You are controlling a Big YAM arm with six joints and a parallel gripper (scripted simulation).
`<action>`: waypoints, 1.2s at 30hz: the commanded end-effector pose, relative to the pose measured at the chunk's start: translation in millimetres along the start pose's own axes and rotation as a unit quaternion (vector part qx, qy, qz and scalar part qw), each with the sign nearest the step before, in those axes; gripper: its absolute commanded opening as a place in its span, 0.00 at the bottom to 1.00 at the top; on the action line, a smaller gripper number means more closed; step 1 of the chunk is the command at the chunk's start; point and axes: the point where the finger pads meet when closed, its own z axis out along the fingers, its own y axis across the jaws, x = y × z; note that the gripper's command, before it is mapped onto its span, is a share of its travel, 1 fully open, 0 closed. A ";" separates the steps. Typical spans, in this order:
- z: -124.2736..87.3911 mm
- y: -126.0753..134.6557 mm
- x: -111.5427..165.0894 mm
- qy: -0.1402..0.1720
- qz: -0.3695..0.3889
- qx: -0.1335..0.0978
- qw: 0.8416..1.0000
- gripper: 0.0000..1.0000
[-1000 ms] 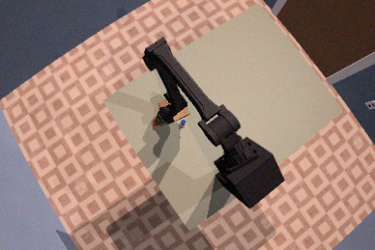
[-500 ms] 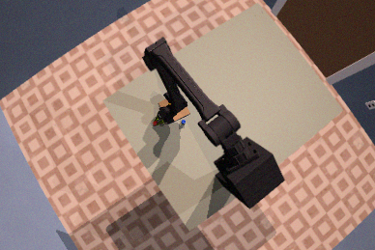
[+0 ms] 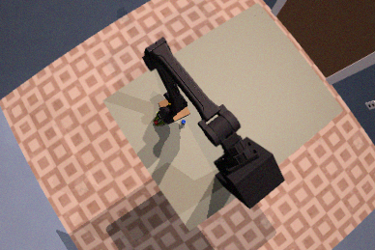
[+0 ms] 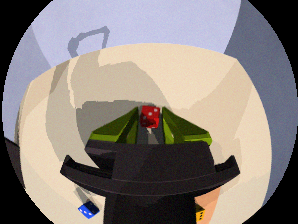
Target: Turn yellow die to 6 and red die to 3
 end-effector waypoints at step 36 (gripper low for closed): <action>-1.9 7.5 7.2 0.001 0.006 -0.003 1.000 0.34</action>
